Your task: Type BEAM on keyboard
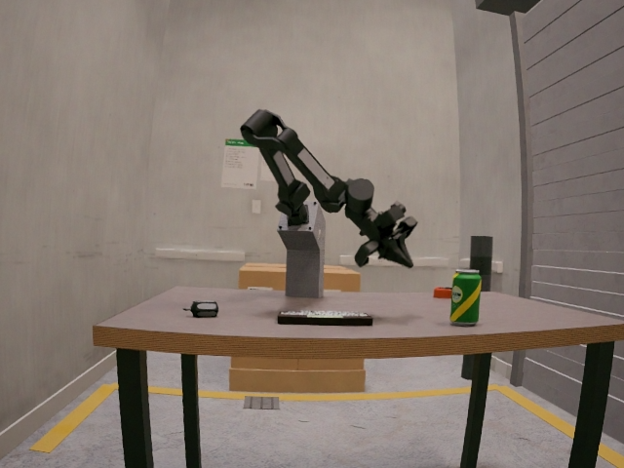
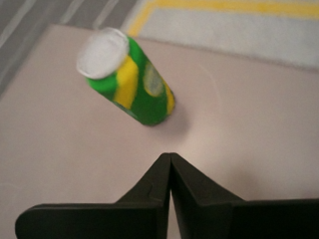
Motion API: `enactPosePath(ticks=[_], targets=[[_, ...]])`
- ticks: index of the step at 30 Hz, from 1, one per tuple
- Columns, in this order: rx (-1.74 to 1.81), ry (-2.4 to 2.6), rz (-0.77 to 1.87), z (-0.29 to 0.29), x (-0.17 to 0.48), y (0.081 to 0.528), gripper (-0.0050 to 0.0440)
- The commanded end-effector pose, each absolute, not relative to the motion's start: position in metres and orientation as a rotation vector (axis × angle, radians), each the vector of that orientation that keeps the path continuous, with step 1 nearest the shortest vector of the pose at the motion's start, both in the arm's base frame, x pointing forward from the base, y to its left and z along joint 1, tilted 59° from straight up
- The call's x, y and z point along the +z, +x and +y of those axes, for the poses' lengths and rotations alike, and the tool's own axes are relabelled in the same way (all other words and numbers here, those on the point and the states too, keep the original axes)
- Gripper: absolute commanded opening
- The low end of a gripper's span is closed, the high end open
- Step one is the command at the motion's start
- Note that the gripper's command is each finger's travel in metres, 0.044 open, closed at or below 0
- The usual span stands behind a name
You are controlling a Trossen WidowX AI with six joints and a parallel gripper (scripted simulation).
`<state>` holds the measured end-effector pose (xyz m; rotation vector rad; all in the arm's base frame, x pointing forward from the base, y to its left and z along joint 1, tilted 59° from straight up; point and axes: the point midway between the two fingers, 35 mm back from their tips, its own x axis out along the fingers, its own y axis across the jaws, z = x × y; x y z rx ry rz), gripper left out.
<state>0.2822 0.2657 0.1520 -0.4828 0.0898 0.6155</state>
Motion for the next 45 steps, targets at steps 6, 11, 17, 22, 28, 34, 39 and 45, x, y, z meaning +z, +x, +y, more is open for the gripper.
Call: enactPosePath(ticks=[6, 11, 17, 22, 28, 34, 39, 45], targets=[[0.43, -0.389, 0.274, 0.243, 0.148, 0.311, -0.005], [0.242, -0.308, 0.389, 0.215, 0.149, 0.328, -0.005], [0.061, -0.243, 0.467, 0.187, 0.153, 0.339, -0.005], [-0.053, -0.217, 0.51, 0.167, 0.155, 0.341, -0.005], [-0.154, -0.219, 0.559, 0.148, 0.155, 0.339, -0.005], [-0.145, -0.218, 0.555, 0.149, 0.156, 0.337, -0.005], [-0.147, -0.213, 0.553, 0.146, 0.159, 0.337, -0.005], [-0.144, -0.216, 0.554, 0.098, 0.17, 0.334, -0.005]])
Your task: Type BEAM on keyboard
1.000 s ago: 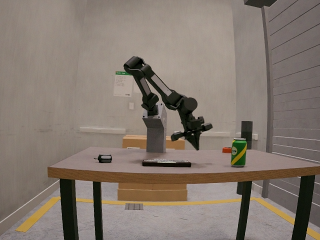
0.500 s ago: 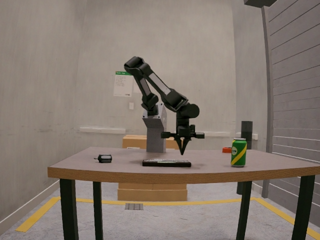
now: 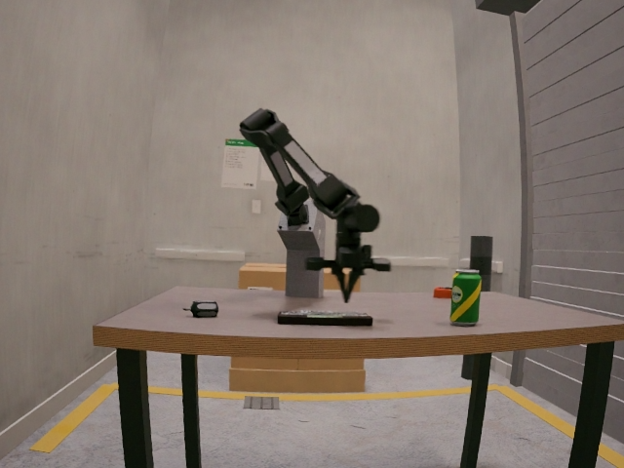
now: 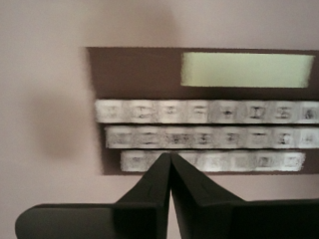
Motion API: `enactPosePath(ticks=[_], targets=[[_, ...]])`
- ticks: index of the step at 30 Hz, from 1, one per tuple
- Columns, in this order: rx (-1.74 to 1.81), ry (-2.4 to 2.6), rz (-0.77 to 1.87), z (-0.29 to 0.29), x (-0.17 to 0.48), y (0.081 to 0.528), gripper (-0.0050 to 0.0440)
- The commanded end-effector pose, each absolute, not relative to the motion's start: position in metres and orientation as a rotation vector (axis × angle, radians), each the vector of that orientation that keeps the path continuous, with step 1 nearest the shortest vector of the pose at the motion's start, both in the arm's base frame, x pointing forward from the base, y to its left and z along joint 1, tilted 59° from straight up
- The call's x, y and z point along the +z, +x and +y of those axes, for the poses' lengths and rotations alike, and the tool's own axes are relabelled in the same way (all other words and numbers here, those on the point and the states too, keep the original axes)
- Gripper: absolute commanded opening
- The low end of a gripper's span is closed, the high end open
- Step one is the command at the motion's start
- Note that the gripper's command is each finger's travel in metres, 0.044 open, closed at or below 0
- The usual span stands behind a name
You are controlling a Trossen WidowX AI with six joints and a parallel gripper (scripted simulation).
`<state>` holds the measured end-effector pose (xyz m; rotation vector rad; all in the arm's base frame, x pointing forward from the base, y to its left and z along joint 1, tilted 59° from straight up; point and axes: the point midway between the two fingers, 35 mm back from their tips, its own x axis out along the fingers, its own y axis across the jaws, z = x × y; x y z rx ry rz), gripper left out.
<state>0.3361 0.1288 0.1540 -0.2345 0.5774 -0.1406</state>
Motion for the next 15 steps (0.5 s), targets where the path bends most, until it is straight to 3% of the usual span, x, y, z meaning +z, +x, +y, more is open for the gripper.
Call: enactPosePath(ticks=[1, 15], targets=[[-0.144, -0.217, 0.552, 0.0907, 0.172, 0.3324, -0.005], [-0.144, -0.219, 0.552, 0.0834, 0.1734, 0.3311, -0.005]])
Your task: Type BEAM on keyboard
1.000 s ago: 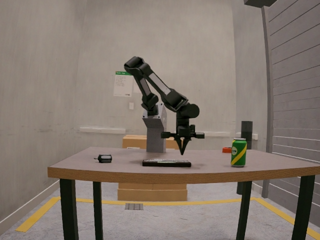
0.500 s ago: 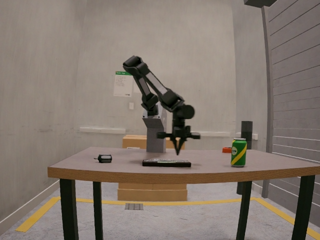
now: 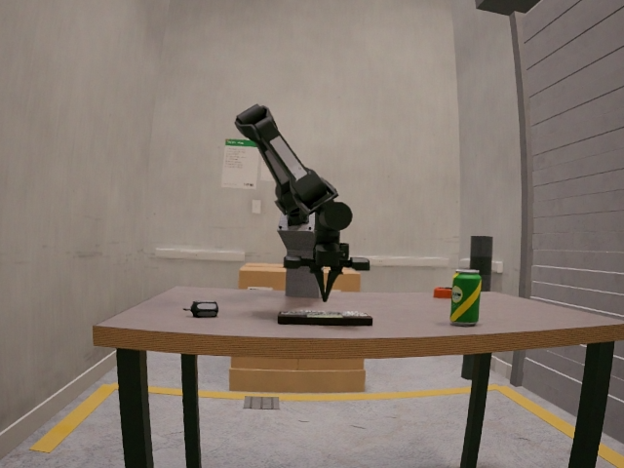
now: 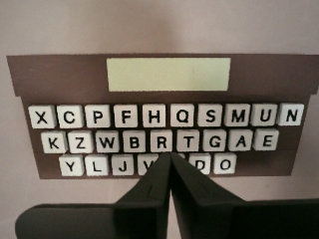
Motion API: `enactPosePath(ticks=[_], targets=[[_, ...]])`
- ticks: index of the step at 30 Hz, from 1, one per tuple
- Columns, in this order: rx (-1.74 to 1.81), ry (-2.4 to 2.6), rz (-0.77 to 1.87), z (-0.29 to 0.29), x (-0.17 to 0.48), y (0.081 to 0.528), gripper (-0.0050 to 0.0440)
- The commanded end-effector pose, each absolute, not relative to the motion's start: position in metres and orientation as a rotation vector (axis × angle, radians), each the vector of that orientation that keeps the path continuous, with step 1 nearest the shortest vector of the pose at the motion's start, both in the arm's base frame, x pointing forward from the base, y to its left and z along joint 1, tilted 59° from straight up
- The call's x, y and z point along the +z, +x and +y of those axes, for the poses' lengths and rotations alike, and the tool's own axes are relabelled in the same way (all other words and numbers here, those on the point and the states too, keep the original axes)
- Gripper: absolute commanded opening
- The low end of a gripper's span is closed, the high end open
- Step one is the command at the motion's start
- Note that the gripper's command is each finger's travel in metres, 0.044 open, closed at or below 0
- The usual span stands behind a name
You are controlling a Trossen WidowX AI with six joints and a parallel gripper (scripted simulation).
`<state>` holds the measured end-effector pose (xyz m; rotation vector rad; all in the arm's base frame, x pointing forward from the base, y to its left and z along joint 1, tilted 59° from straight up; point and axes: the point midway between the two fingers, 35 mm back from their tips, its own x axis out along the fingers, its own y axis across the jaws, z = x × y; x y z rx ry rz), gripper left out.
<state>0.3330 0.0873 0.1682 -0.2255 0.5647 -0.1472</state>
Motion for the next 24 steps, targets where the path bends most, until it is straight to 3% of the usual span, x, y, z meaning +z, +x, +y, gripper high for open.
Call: enactPosePath(ticks=[1, 8, 24], targets=[[-0.144, -0.219, 0.554, 0.079, 0.174, 0.331, -0.005], [-0.146, -0.224, 0.55, 0.024, 0.189, 0.326, -0.005], [-0.149, -0.224, 0.562, 0.038, 0.164, 0.318, -0.005]])
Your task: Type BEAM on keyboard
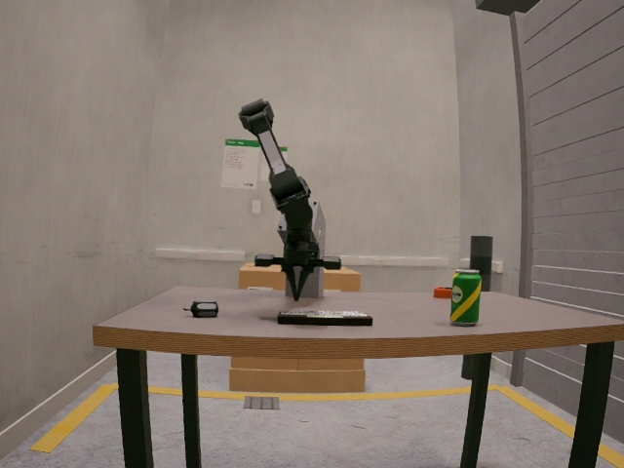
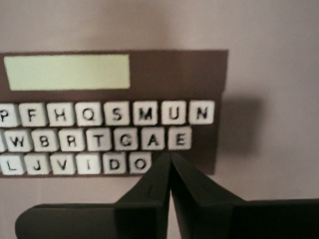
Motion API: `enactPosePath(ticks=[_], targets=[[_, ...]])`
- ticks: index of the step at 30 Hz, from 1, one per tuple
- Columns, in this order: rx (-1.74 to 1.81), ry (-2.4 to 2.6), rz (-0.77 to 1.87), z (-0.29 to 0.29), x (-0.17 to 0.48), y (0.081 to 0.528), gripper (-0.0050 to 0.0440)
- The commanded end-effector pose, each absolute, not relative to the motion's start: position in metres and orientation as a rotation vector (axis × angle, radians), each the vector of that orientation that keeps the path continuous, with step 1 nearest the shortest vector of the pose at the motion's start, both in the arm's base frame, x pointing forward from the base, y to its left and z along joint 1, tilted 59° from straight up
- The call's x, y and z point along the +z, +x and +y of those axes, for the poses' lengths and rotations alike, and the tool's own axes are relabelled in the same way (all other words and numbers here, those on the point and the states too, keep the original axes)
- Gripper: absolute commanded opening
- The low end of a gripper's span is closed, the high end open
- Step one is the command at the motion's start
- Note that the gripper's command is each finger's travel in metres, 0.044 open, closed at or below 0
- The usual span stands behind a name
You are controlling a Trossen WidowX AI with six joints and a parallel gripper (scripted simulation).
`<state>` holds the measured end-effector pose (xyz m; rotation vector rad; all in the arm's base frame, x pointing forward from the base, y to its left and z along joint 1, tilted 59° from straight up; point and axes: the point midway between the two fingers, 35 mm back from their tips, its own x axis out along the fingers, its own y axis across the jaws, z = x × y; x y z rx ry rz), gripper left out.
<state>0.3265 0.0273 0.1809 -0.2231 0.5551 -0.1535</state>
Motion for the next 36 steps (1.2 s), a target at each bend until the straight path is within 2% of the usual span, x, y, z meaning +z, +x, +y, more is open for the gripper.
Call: enactPosePath(ticks=[1, 14, 22, 36], targets=[[-0.149, -0.225, 0.565, 0.042, 0.157, 0.315, -0.005], [-0.149, -0.223, 0.56, 0.046, 0.154, 0.314, -0.005], [-0.148, -0.219, 0.559, 0.114, 0.138, 0.32, -0.005], [-0.145, -0.216, 0.555, 0.117, 0.144, 0.322, -0.005]])
